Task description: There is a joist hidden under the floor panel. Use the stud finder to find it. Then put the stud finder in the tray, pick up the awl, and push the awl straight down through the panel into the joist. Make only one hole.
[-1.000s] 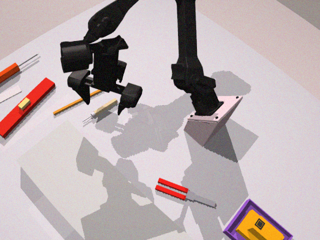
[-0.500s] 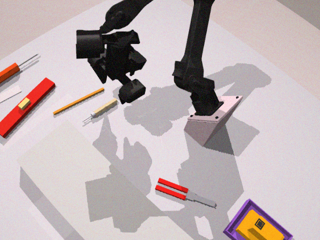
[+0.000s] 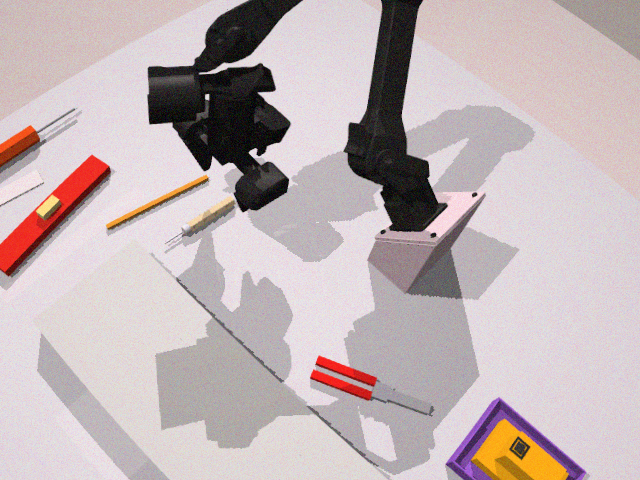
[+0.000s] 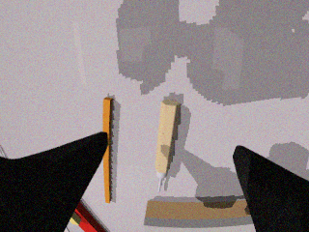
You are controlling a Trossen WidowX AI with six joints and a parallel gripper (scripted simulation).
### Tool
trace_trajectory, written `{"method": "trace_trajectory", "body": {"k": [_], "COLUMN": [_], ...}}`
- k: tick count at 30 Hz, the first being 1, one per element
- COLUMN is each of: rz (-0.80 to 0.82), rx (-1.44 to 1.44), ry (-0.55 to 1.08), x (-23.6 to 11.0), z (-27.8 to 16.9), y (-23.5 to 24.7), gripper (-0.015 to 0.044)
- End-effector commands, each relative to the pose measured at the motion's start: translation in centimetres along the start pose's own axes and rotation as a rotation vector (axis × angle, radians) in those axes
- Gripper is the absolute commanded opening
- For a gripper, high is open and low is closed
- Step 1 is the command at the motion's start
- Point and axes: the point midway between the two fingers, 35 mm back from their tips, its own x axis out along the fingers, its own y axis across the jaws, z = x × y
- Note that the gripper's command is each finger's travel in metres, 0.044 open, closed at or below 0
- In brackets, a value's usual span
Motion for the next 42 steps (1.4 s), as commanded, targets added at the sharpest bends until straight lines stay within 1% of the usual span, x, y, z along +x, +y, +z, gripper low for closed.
{"method": "trace_trajectory", "body": {"k": [1,29,36,42], "rz": [0.007,0.010,0.011,0.011], "rx": [0.011,0.011,0.011,0.011], "ry": [0.003,0.003,0.003,0.003], "x": [0.1,4.6,4.8,4.8], "z": [-0.3,0.1,0.1,0.1], "y": [0.3,0.4,0.4,0.4], "gripper": [0.0440,0.0440,0.0440,0.0282]}}
